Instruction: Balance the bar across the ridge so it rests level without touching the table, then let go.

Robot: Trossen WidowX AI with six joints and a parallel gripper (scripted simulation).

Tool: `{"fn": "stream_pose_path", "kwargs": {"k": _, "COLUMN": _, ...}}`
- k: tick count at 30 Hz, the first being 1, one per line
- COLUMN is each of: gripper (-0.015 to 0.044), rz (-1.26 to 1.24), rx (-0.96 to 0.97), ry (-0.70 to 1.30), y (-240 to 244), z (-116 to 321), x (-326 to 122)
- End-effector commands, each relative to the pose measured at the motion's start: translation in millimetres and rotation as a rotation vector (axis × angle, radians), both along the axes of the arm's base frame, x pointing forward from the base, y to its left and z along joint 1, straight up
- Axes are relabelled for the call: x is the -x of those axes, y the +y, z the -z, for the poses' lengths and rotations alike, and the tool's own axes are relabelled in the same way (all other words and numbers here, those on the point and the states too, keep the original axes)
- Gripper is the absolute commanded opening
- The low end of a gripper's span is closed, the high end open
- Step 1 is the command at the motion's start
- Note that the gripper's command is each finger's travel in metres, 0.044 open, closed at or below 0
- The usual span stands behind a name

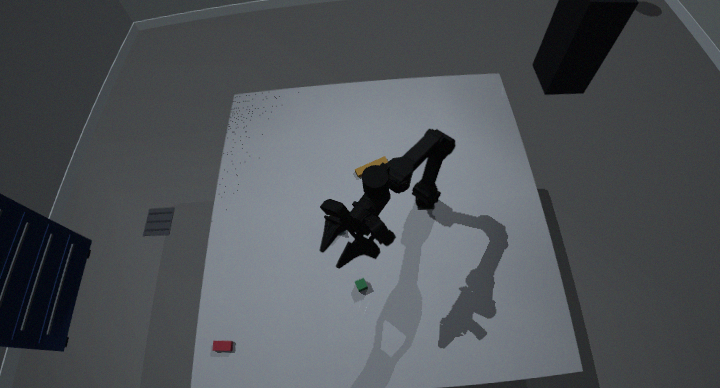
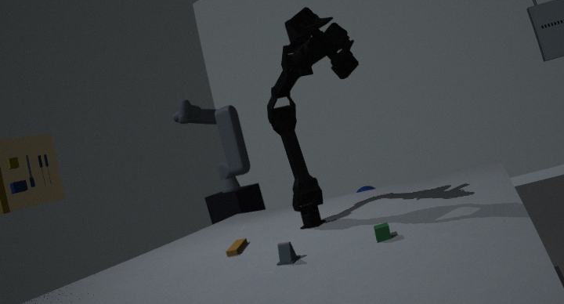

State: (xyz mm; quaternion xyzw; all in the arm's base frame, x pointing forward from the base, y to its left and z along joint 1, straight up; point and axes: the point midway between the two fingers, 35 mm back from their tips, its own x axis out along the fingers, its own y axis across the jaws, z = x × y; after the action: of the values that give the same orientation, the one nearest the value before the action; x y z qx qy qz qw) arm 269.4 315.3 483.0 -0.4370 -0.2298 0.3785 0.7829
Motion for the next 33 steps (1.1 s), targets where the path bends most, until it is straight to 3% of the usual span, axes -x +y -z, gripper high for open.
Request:
{"fn": "stream_pose_path", "kwargs": {"k": 1, "gripper": 0.0315, "rz": 0.071, "rx": 0.048, "ry": 0.057, "y": -14, "z": 22, "x": -24}}
{"fn": "stream_pose_path", "kwargs": {"k": 12, "gripper": 0.0315, "rz": 0.245, "rx": 0.160, "ry": 0.194, "y": -64, "z": 75, "x": -75}}
{"fn": "stream_pose_path", "kwargs": {"k": 33, "gripper": 0.0315, "rz": 0.541, "rx": 0.257, "ry": 0.531, "y": -179, "z": 168, "x": -126}}
